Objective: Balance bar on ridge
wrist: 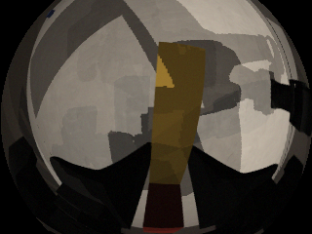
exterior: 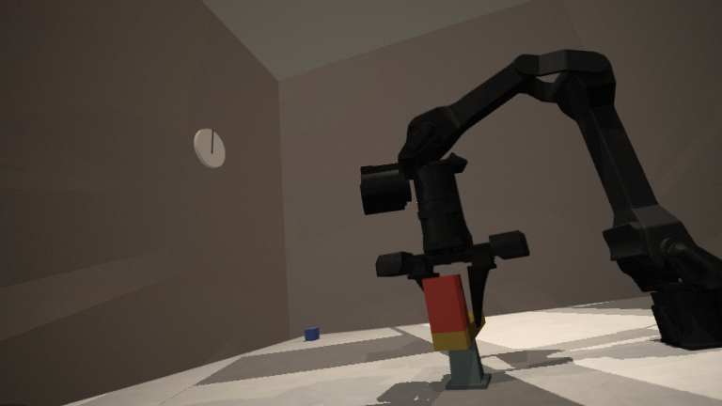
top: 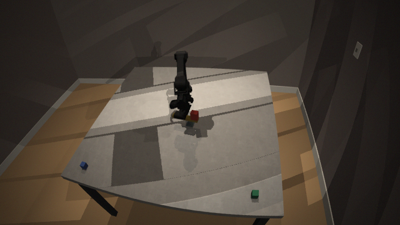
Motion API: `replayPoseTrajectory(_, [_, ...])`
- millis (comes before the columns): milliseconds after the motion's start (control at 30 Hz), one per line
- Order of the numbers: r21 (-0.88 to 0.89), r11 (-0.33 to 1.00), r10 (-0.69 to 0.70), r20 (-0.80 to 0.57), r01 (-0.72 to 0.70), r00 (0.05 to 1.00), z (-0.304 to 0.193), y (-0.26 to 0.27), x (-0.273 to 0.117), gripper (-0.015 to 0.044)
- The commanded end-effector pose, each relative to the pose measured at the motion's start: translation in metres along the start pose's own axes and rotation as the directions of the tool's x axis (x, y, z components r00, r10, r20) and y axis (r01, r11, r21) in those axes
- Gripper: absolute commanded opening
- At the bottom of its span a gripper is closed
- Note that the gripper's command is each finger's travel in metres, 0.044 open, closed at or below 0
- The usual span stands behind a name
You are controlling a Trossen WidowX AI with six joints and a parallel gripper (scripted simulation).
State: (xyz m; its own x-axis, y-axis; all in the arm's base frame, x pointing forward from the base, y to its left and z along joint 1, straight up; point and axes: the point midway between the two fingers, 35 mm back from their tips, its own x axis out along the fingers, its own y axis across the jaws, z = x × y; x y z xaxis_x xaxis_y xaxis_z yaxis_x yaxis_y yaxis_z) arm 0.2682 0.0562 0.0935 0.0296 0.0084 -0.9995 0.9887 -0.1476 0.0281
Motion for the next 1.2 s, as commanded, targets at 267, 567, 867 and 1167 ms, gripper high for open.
replayPoseTrajectory(267, [0.003,1.0,-0.001,0.003,0.001,1.0,0.0007,-0.0003,0.0034,0.0])
replayPoseTrajectory(567, [0.003,1.0,-0.001,0.003,0.001,1.0,0.0009,-0.0003,0.0008,0.0])
replayPoseTrajectory(867, [0.003,1.0,-0.001,0.003,0.001,1.0,0.0009,-0.0003,0.001,0.0])
replayPoseTrajectory(1167, [0.003,1.0,-0.001,0.003,0.001,1.0,0.001,-0.0003,0.001,0.0])
